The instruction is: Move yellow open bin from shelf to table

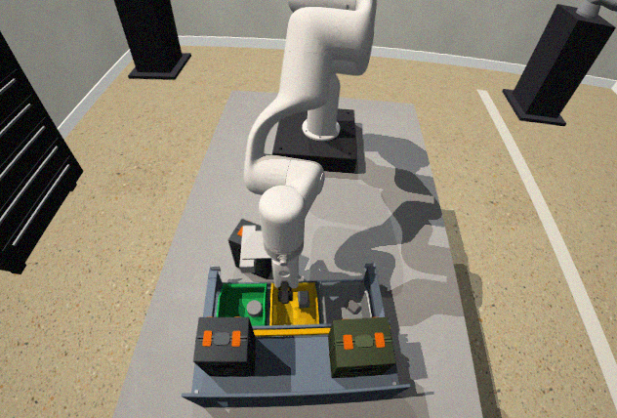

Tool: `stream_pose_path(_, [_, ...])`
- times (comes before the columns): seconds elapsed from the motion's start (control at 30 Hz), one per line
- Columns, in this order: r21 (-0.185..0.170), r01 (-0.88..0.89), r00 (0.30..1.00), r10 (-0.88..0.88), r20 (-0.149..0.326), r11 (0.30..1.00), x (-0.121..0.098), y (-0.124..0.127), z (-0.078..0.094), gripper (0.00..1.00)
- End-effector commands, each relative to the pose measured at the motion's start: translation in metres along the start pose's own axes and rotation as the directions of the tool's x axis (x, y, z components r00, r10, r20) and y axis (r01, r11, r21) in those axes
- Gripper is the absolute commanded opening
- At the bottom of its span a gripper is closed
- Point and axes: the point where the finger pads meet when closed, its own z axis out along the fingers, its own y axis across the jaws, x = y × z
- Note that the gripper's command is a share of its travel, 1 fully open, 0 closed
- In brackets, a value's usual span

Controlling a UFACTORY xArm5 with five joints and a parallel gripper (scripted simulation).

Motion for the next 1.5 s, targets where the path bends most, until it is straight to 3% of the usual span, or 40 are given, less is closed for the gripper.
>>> stream_pose_path(0.0, [0.002, 0.000, 1.000, 0.000, -0.005, 1.000, 0.000, -0.001, 0.000, 1.00])
stream_pose_path(1.47, [0.003, 0.000, 1.000, 0.000, -0.005, 1.000, 0.000, -0.001, 0.024, 1.00])
